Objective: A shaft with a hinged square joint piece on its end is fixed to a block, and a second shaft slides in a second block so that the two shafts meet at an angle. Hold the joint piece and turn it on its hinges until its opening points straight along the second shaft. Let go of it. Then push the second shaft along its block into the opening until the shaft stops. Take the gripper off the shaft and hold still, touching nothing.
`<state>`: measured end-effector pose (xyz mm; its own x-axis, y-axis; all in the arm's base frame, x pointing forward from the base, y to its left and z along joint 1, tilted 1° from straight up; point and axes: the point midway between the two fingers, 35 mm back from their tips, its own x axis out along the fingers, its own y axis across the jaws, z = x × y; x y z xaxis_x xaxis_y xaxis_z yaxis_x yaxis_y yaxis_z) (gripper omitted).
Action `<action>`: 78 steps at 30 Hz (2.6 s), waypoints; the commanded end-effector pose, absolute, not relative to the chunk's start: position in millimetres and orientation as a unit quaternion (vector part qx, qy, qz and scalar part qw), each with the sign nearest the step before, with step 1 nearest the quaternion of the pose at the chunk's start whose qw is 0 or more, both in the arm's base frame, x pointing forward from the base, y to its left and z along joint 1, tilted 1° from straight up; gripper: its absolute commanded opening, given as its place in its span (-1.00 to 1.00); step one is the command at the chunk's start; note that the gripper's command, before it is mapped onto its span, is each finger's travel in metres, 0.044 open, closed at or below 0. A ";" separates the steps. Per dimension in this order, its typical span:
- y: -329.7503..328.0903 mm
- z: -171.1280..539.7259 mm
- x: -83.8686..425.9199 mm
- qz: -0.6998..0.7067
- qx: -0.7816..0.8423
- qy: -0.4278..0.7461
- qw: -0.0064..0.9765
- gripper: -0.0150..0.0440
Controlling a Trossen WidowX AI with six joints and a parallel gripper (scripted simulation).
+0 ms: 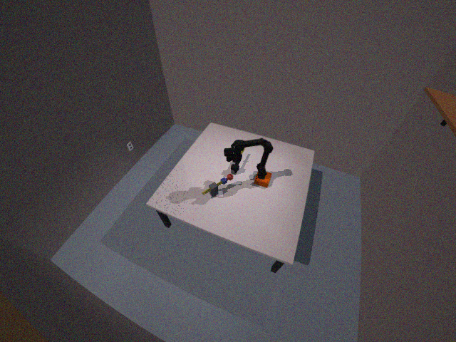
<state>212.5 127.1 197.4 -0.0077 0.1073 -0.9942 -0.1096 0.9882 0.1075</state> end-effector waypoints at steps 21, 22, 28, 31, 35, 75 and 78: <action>132.7 173.7 186.8 0.040 -0.061 0.741 0.668 1.00; 132.8 170.8 187.3 0.049 -0.071 0.745 0.661 1.00; 133.2 158.0 189.0 0.087 -0.110 0.763 0.631 1.00; 133.2 158.0 189.0 0.087 -0.110 0.763 0.631 1.00; 133.2 157.3 189.1 0.087 -0.110 0.763 0.631 1.00; 151.3 99.4 254.2 0.088 -0.110 0.761 0.633 1.00; 151.8 99.2 256.3 0.088 -0.110 0.761 0.633 1.00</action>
